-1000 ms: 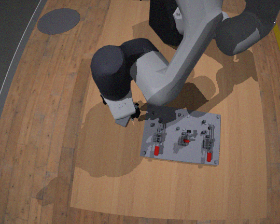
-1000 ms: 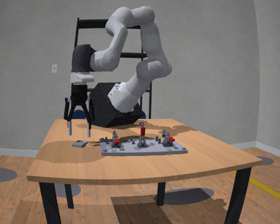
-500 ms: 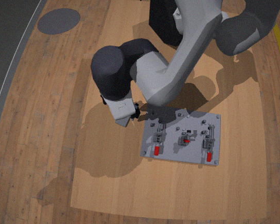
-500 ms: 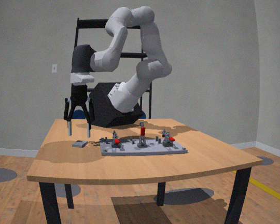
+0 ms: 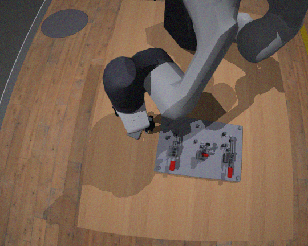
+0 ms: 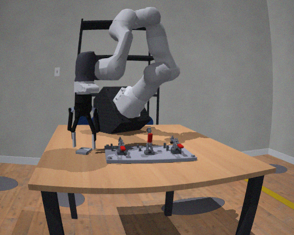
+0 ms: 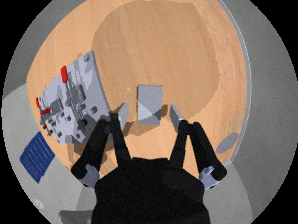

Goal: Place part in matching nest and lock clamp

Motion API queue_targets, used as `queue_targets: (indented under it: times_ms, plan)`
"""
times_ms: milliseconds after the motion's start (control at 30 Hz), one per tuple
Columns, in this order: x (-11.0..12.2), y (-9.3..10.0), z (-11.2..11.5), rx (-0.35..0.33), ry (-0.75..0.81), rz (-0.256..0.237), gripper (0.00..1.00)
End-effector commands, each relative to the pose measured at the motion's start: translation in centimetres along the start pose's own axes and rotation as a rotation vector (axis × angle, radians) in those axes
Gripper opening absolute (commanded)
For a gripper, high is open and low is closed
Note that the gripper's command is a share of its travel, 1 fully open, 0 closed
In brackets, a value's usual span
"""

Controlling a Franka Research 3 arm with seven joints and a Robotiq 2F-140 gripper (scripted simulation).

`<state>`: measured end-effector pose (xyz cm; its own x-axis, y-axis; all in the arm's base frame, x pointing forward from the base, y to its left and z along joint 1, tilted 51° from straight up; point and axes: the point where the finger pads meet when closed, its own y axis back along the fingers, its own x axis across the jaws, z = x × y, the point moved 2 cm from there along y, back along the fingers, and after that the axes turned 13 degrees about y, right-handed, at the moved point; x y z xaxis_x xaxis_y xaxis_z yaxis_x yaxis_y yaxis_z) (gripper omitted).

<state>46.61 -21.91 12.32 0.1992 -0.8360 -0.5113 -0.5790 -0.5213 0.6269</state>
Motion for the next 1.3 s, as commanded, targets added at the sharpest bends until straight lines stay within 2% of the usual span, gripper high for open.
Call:
queue_targets:
  times_ms: [0, 733, 767, 1267]
  plan:
    - [0.07, -0.58, -0.15, 0.006, -0.006, 0.004, 0.58]
    - [0.06, -0.97, -0.15, 0.006, -0.006, 0.004, 0.58]
    - [0.06, -0.97, -0.15, 0.006, -0.006, 0.004, 0.0]
    - [0.06, -0.97, -0.15, 0.006, -0.006, 0.004, 0.0]
